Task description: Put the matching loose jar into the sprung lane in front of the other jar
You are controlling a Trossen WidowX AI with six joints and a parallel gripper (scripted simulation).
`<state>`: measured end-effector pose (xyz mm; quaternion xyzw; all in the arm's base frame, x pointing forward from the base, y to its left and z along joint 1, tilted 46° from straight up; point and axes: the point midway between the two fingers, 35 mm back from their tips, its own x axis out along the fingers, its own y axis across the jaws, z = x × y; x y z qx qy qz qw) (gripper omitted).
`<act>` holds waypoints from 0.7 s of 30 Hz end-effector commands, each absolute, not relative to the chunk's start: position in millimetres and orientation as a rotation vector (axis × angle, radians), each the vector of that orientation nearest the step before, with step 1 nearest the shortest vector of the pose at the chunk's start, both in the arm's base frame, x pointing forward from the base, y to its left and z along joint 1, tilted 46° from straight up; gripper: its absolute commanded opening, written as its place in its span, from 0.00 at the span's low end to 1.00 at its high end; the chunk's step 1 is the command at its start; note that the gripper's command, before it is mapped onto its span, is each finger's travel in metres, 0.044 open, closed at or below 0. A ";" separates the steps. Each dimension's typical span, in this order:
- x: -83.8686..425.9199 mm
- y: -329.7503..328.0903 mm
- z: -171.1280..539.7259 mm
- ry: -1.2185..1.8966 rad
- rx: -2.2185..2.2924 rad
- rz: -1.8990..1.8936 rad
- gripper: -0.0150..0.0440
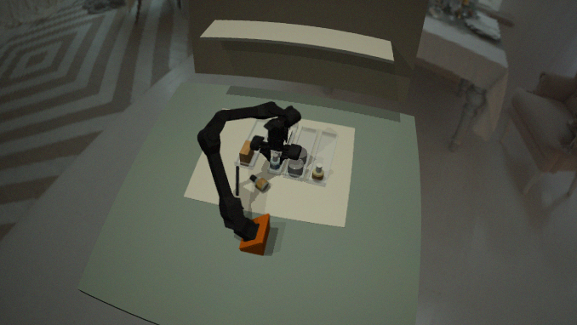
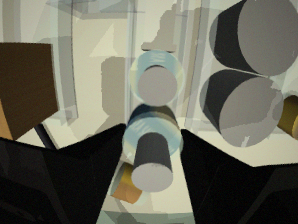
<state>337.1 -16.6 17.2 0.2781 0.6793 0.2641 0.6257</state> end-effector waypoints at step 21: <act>352.5 -17.7 22.4 1.521 0.634 0.609 0.25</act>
